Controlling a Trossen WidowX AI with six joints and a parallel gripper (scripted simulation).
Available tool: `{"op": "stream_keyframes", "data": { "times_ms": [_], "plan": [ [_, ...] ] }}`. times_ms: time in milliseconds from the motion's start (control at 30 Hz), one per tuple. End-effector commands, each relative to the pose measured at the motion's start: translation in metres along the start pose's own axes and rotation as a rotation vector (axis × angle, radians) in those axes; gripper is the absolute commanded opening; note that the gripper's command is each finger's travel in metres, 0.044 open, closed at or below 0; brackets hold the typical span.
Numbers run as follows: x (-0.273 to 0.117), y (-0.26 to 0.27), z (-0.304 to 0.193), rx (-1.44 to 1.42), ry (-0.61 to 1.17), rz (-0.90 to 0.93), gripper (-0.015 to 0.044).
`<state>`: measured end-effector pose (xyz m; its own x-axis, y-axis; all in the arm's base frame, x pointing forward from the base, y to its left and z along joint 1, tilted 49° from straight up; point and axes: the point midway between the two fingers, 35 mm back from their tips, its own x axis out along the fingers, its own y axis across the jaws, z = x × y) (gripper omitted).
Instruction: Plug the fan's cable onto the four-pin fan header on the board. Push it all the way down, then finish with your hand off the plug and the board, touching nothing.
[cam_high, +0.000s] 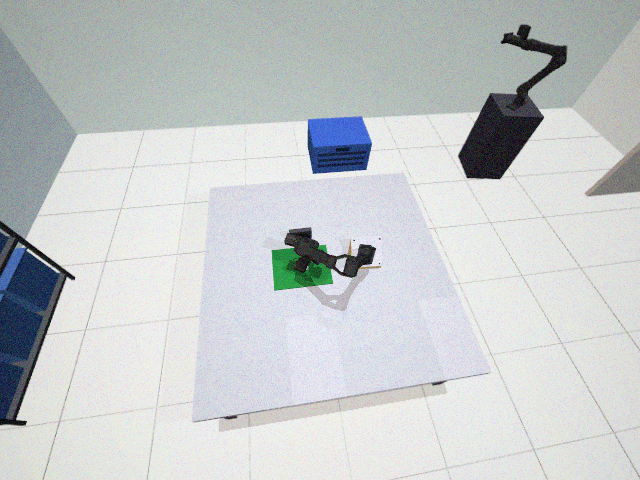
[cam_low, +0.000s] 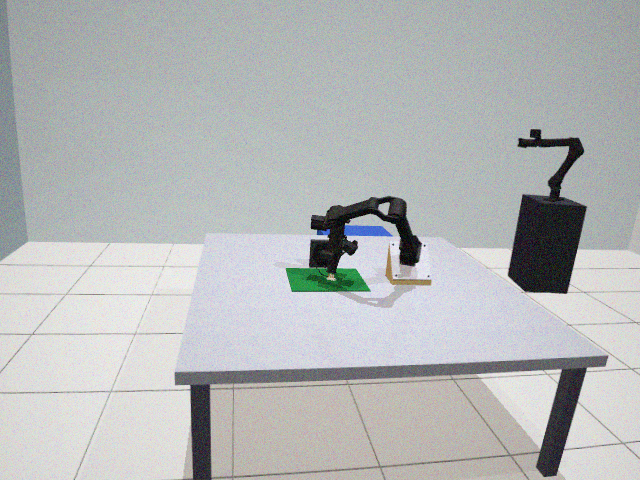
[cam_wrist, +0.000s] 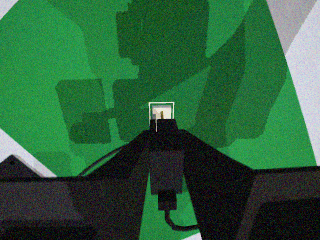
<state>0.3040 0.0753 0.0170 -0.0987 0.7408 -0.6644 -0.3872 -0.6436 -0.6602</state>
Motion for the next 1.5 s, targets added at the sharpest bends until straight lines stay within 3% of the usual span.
{"op": "stream_keyframes", "data": {
  "times_ms": [0, 1467],
  "plan": [
    [0.0023, 0.0003, 0.0009, 0.008, -0.004, -0.005, 0.0000],
    [0.0074, -0.0002, 0.0005, 0.019, -0.004, -0.005, 0.0000]
  ]
}}
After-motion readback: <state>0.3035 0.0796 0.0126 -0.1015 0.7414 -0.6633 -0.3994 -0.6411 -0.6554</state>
